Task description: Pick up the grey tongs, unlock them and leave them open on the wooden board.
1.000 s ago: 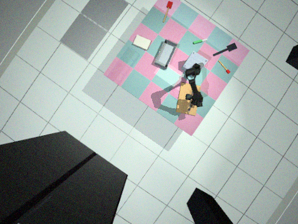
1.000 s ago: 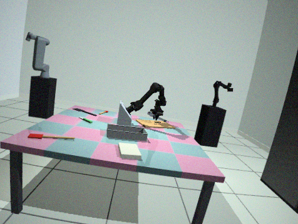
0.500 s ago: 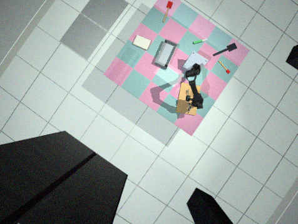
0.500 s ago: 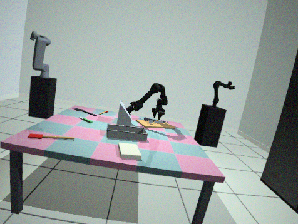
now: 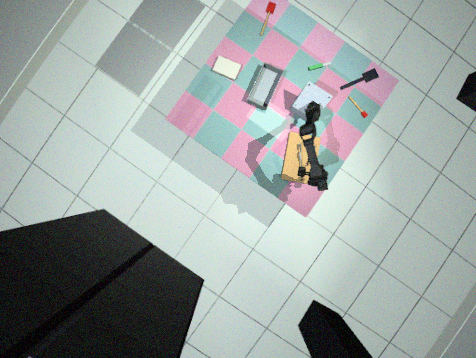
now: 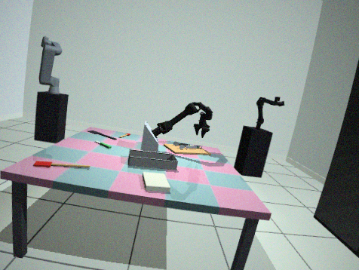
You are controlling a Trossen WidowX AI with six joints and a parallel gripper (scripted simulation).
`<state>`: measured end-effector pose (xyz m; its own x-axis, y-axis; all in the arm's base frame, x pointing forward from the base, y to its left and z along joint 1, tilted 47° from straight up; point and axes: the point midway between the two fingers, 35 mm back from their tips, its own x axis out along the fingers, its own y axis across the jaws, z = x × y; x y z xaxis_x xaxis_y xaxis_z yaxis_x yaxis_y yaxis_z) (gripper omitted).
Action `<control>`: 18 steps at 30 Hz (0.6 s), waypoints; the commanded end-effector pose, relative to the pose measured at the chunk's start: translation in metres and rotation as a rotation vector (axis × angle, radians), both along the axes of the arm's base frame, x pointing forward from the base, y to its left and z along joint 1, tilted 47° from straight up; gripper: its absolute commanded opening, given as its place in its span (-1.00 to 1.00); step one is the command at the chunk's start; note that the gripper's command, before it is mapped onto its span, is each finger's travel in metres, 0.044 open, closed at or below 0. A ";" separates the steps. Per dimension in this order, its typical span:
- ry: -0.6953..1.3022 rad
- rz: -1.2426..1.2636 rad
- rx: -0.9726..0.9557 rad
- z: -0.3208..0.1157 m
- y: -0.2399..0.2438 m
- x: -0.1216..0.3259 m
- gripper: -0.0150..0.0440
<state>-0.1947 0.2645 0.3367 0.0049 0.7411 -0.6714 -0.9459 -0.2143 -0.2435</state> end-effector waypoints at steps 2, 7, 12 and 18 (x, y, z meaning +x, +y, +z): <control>0.000 -0.004 0.001 0.030 -0.002 -0.005 1.00; 0.000 -0.003 0.002 0.044 -0.004 -0.006 1.00; -0.005 0.044 0.034 0.058 -0.029 -0.004 1.00; -0.006 0.057 0.042 0.062 -0.036 -0.003 1.00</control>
